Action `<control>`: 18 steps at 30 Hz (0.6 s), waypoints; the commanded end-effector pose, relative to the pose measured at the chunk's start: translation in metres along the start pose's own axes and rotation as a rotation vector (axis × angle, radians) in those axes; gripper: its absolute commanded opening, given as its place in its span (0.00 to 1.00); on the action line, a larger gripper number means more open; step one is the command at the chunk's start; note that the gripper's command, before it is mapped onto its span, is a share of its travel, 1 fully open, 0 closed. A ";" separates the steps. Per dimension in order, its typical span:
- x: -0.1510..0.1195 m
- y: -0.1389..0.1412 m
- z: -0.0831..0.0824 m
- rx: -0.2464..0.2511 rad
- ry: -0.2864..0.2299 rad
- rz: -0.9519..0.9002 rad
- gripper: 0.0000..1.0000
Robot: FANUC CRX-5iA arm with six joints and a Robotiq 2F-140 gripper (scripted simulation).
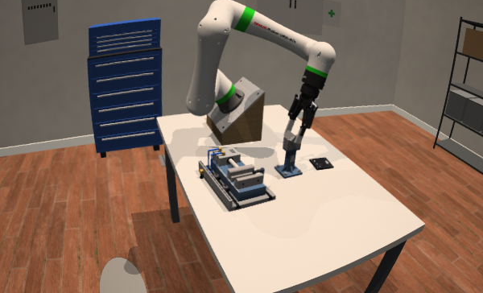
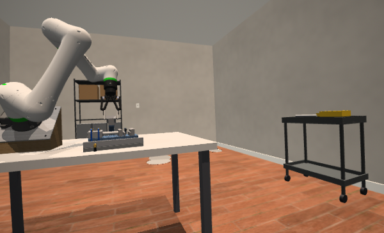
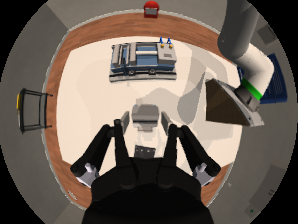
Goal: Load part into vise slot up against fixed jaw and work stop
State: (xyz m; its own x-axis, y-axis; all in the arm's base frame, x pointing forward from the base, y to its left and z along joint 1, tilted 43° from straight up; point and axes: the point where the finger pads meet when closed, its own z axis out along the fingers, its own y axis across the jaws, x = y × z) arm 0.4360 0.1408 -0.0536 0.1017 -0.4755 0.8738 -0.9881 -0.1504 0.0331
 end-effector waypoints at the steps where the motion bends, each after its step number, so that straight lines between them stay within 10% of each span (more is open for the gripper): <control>1: -0.001 0.000 0.000 0.000 0.034 0.000 0.51; 18: -0.005 0.000 0.000 0.000 0.181 0.000 0.51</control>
State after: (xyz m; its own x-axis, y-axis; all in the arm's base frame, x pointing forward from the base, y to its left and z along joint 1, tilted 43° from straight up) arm 0.4356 0.1425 -0.0574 0.0817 -0.3292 0.9407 -0.9881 -0.1502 0.0332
